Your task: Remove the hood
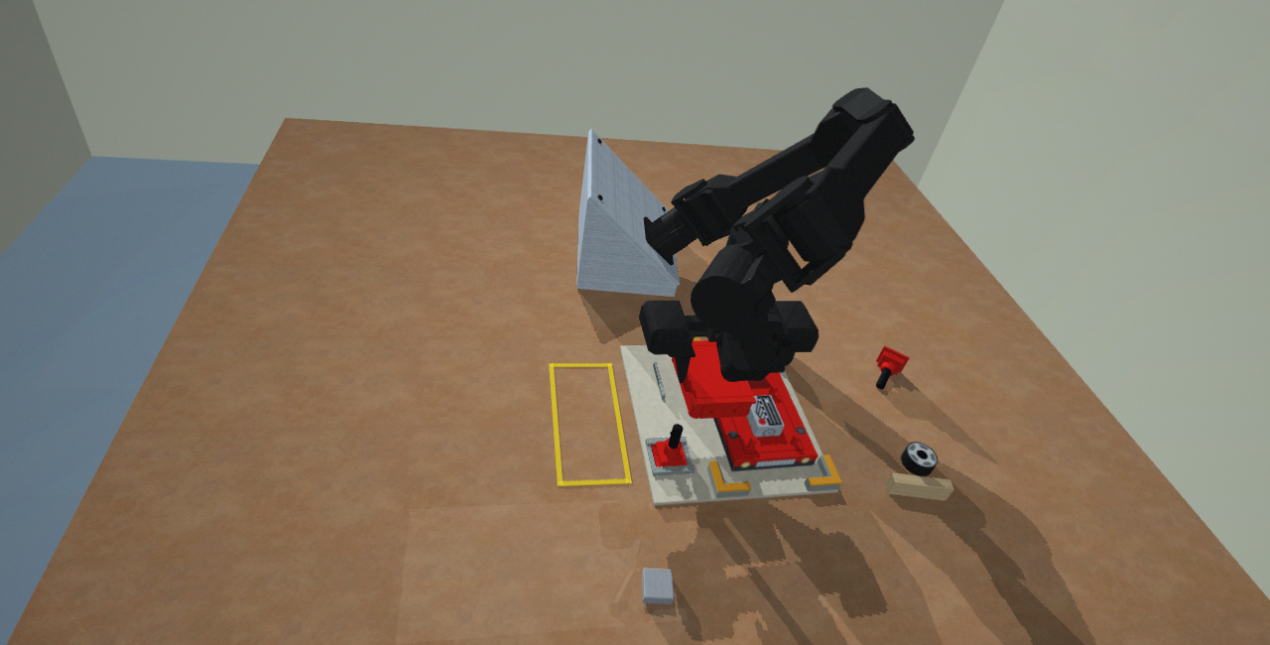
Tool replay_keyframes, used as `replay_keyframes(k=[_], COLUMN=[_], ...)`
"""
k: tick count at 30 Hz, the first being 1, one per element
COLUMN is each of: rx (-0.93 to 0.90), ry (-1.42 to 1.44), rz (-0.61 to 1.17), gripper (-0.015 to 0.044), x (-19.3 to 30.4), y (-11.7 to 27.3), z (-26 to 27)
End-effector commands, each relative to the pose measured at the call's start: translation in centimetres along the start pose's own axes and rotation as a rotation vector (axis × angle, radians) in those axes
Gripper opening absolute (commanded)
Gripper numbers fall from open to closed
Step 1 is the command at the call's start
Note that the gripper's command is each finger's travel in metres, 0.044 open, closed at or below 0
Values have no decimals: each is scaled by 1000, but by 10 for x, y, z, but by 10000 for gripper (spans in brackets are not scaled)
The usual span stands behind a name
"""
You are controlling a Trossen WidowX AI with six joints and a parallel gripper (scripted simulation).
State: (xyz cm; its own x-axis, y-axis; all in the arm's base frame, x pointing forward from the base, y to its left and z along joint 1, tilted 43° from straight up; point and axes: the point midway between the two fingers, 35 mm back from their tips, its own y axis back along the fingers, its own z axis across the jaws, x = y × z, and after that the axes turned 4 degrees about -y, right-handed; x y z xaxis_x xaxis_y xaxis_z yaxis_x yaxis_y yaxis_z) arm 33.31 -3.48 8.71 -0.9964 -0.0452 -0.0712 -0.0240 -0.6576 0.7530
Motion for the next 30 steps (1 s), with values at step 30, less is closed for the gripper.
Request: replay_keyframes(k=[30], rx=[-4], ry=[9], rz=[2], gripper=[0], x=[28], y=[-6], z=[-131])
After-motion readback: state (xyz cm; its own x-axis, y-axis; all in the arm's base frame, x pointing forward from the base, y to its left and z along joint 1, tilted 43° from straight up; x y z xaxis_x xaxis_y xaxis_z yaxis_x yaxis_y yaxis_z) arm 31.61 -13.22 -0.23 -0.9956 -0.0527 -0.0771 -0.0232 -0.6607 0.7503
